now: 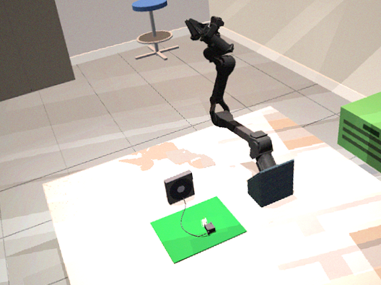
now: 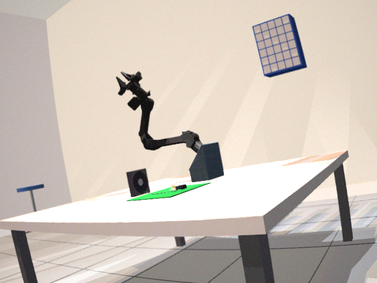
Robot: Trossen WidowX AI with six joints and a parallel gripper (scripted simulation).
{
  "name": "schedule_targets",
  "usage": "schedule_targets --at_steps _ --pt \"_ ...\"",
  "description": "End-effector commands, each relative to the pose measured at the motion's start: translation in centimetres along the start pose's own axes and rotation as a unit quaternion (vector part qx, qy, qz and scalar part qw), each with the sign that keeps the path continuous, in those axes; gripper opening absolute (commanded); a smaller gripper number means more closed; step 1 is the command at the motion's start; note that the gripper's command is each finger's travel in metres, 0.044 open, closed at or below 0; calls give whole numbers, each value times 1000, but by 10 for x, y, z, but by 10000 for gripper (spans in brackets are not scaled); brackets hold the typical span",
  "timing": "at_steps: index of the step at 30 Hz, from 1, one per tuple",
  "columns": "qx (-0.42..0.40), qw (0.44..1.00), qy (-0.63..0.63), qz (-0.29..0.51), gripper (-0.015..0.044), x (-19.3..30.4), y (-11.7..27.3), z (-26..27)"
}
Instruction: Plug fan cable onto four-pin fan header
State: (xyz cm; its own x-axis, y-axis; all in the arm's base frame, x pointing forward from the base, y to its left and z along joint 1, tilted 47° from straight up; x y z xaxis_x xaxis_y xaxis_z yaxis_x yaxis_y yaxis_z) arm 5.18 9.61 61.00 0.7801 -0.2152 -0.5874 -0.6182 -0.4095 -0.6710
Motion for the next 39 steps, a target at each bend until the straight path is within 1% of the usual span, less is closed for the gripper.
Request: schedule_targets --at_steps 1,6,9,13,16,19,26,29,35,39 --pt "-24 998 50 21 210 0 -8 40" --pt "-79 990 108 37 210 1 -19 100" --pt "-106 981 154 60 210 16 -23 132" --pt "-132 970 186 79 210 29 -27 159" --pt "-167 955 222 106 210 48 -31 195" --pt "-197 929 285 133 210 81 -34 230" --pt "-273 876 340 204 210 143 -32 294" --pt "-305 846 361 247 210 181 -27 318" --pt "-363 769 395 347 210 267 -8 353" --pt "-396 706 414 416 210 325 15 367"
Point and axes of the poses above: the point midway between the two fingers, 35 mm back from their tips, its own y axis back along the fingers, its own z axis across the jaws, x = y × z, the point moved 4 cm from there along y, back along the fingers, and after that the axes turned 4 degrees about -y, right-handed, at the moved point
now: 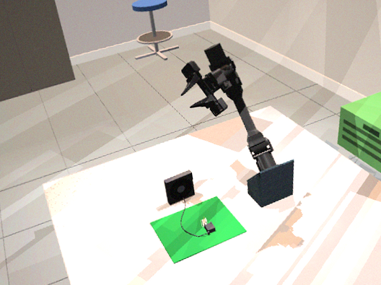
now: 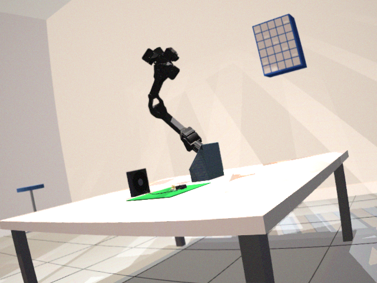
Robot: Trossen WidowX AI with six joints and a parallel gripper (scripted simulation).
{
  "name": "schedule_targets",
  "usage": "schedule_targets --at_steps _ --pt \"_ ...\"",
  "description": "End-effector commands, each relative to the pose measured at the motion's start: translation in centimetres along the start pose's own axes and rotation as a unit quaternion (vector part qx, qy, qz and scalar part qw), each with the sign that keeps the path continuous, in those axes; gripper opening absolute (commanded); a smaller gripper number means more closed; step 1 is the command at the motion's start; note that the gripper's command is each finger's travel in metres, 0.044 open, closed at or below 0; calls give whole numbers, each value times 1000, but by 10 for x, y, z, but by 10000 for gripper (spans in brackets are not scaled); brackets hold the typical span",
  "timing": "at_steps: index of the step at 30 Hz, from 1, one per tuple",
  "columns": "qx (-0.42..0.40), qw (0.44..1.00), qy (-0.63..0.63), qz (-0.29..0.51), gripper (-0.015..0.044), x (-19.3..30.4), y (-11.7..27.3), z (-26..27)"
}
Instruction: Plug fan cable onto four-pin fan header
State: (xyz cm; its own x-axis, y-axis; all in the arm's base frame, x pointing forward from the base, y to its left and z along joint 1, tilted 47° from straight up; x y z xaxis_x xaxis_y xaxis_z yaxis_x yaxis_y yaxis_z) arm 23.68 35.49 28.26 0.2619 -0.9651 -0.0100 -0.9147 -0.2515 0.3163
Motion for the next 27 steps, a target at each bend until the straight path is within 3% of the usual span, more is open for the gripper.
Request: schedule_targets --at_steps 1,8,15,27 --pt "-68 995 21 74 210 21 -41 43" --pt "-186 959 62 204 210 73 -91 123" --pt "-301 885 106 338 210 142 -115 197" --pt "-479 656 216 542 210 265 -95 303"
Point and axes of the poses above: the point midway between the two fingers, 35 mm back from their tips, its own y axis back along the fingers, its own z axis across the jaws, x = y × z, the point moved 4 cm from there along y, back along the fingers, and after that the axes turned 4 degrees about -y, right-handed, at the moved point
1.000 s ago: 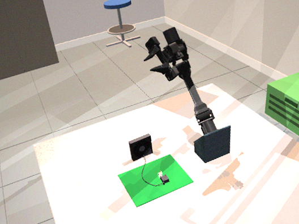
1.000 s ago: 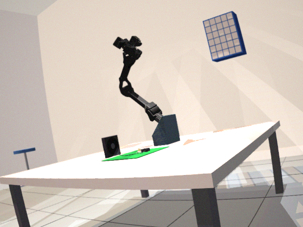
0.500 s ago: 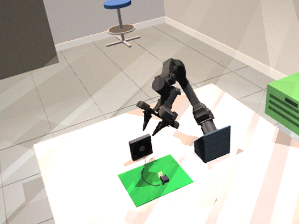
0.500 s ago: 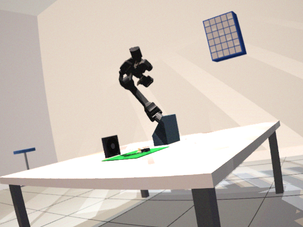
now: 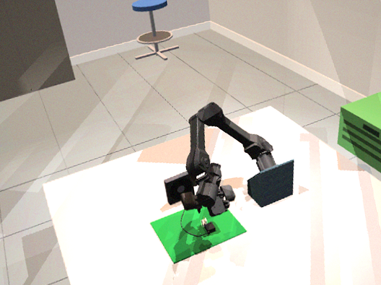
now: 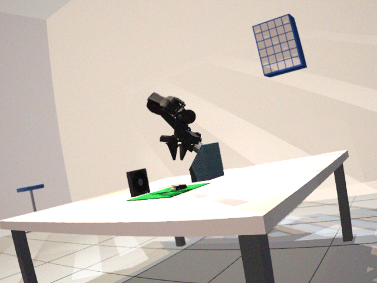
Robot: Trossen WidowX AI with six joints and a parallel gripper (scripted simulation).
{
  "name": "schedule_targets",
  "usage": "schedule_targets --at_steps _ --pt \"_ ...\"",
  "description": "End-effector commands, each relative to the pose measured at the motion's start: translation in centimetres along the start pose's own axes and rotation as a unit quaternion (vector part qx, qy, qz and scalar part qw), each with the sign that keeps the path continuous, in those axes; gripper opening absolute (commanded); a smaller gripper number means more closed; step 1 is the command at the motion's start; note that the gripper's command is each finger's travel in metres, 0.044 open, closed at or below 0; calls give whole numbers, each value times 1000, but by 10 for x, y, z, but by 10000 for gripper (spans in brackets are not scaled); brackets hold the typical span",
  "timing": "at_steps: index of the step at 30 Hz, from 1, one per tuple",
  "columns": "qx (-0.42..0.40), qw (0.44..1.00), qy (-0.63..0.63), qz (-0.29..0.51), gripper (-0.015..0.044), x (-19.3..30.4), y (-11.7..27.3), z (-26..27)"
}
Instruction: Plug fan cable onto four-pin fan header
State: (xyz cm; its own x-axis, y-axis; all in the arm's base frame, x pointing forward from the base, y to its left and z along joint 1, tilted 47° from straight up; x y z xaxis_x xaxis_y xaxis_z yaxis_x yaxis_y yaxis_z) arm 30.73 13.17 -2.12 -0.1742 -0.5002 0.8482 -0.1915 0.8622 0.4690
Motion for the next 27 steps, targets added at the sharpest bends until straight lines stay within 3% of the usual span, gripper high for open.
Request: schedule_targets --at_steps 1,6,12,27 --pt "-55 995 37 79 210 3 -38 16" --pt "-58 994 39 82 210 3 -42 17" --pt "-58 994 39 83 210 -7 -84 24" --pt "-58 994 39 83 210 -11 -98 26"
Point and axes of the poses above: the point midway between the two fingers, 35 mm back from their tips, its own y axis back along the fingers, its own z axis across the jaws, x = y × z, the point moved 4 cm from there along y, back along the fingers, and after that the axes turned 4 degrees about -y, right-handed, at the moved point
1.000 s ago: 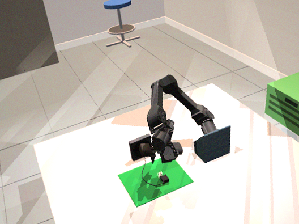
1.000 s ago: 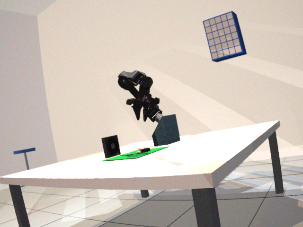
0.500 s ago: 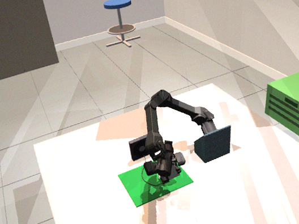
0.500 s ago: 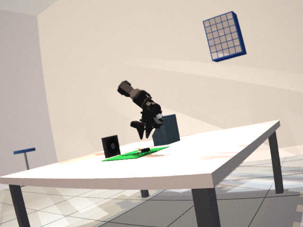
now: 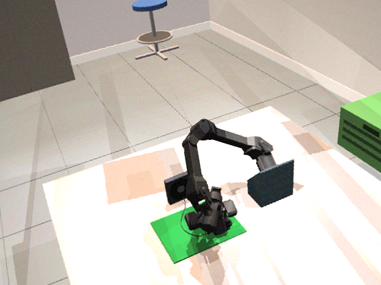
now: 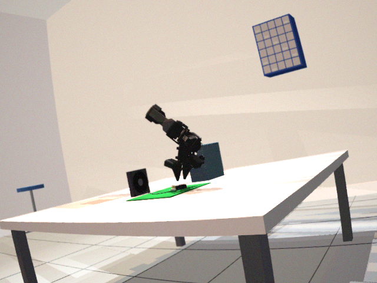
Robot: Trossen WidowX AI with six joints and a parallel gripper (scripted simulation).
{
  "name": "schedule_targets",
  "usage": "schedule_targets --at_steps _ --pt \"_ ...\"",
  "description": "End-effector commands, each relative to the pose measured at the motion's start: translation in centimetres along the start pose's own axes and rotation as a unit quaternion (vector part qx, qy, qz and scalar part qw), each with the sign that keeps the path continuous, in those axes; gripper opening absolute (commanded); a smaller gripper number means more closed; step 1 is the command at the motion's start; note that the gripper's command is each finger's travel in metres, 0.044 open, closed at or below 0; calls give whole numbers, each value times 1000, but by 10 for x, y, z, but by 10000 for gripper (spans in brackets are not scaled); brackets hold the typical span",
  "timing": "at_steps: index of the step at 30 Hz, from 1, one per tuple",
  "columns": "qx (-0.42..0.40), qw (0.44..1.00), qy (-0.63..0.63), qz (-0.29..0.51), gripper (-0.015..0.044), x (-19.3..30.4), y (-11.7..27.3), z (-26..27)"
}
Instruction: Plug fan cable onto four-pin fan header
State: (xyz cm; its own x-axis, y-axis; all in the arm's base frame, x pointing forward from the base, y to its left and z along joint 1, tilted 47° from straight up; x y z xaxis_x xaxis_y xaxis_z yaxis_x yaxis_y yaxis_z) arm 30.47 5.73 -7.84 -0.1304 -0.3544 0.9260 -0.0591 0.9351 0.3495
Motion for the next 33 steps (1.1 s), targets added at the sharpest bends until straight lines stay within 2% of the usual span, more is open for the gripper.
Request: schedule_targets --at_steps 1,23,27,33 --pt "-2 1000 7 4 210 -2 -10 3" --pt "-2 1000 7 6 210 -11 -31 4" --pt "-2 1000 2 3 105 -11 -29 3" --pt "-2 1000 2 3 65 -11 -29 3"
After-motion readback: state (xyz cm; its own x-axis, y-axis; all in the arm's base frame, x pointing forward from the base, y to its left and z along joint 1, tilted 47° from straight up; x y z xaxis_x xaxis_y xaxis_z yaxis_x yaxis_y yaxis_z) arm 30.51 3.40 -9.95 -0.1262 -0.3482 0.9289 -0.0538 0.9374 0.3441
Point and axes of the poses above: the point midway between the two fingers, 35 mm back from their tips, its own y axis back along the fingers, its own z axis across the jaws, x = y × z, the point moved 4 cm from there along y, back along the fingers, and after that the axes turned 4 degrees about -y, right-handed, at the moved point
